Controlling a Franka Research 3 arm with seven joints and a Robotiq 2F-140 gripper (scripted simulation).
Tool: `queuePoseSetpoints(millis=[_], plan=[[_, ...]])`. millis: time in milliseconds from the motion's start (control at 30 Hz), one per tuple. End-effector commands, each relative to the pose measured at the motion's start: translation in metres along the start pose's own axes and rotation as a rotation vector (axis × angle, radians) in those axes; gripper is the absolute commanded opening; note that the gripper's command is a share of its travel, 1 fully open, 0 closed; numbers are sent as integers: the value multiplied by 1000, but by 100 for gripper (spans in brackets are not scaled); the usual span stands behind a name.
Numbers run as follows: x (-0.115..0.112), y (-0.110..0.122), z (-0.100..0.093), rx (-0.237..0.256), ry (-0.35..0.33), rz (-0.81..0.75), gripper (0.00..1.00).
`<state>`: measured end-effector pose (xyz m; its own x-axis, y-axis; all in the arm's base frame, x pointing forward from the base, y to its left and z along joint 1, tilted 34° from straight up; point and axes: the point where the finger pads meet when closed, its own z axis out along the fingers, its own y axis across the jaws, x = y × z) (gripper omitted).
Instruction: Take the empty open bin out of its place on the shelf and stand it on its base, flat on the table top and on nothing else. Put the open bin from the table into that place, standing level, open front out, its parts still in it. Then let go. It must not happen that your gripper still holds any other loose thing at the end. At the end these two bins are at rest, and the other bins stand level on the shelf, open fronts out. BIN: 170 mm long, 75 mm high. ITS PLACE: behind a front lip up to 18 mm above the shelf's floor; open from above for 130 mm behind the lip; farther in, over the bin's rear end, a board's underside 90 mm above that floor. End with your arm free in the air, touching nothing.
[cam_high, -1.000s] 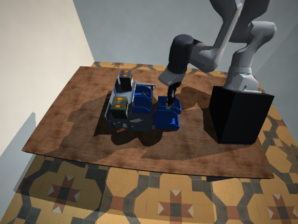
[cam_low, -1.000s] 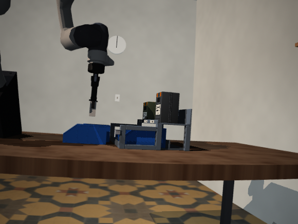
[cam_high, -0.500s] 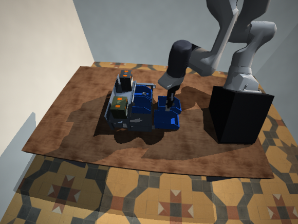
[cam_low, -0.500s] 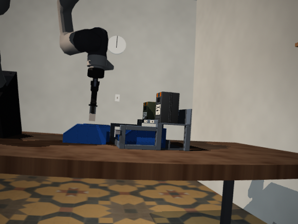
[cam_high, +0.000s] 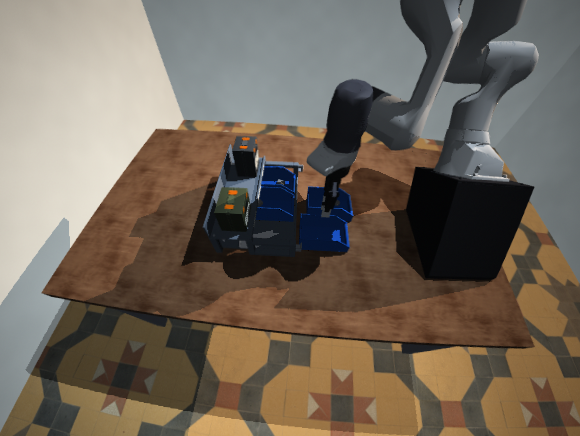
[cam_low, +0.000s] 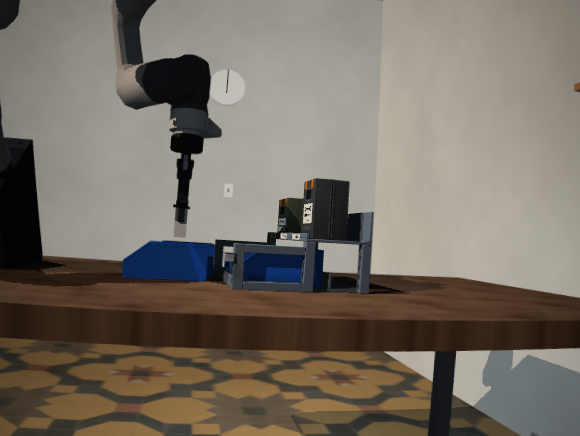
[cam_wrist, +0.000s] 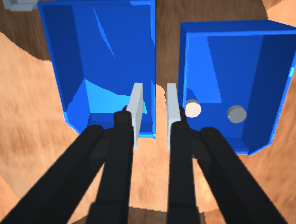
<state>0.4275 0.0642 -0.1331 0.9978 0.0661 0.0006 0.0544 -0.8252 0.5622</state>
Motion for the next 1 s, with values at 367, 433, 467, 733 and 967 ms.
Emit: queuePoseSetpoints(millis=[367,433,467,733,967], plan=[[2,-2,0,3,5,-10,15],[3,-3,0,3,5,-10,15],[3,-3,0,3,5,-10,15],[4,-4,0,3,5,-10,15],[4,-4,0,3,5,-10,15]])
